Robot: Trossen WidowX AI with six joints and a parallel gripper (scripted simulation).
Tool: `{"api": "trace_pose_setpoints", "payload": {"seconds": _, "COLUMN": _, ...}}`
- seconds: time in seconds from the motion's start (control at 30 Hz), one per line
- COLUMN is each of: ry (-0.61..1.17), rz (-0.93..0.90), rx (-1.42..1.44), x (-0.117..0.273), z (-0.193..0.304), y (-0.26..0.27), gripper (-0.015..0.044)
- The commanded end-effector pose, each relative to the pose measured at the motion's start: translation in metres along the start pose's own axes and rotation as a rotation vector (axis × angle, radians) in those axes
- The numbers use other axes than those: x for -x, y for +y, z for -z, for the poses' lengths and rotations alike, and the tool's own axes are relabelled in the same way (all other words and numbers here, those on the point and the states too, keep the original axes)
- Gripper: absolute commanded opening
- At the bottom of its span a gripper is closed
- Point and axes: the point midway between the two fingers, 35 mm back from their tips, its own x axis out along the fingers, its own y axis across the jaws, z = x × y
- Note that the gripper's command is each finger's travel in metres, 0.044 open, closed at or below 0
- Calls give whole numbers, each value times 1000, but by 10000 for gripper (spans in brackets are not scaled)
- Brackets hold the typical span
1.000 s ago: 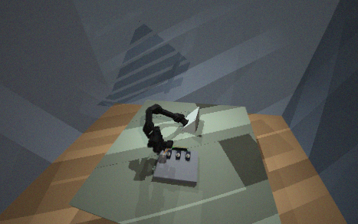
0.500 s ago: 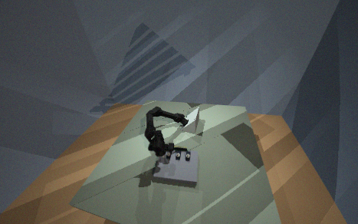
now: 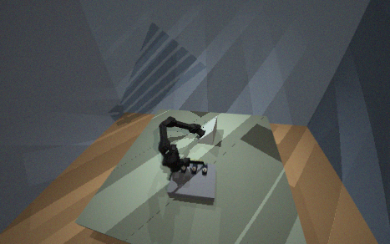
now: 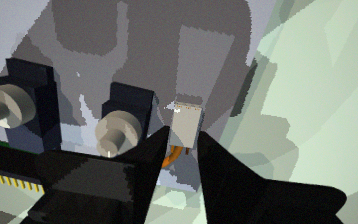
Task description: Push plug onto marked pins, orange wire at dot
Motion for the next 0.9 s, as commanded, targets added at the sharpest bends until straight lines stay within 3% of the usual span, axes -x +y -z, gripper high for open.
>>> {"api": "trace_pose_setpoints", "payload": {"seconds": 0.0, "ry": 1, "rz": 7, "rx": 9, "x": -3, "z": 1, "y": 1, "gripper": 89}}
{"api": "trace_pose_setpoints", "payload": {"seconds": 0.27, "ry": 1, "rz": 7, "rx": 9, "x": -2, "z": 1, "y": 1, "gripper": 0}}
{"api": "trace_pose_setpoints", "payload": {"seconds": 0.87, "ry": 1, "rz": 4, "rx": 9, "x": 55, "z": 2, "y": 3, "gripper": 0}}
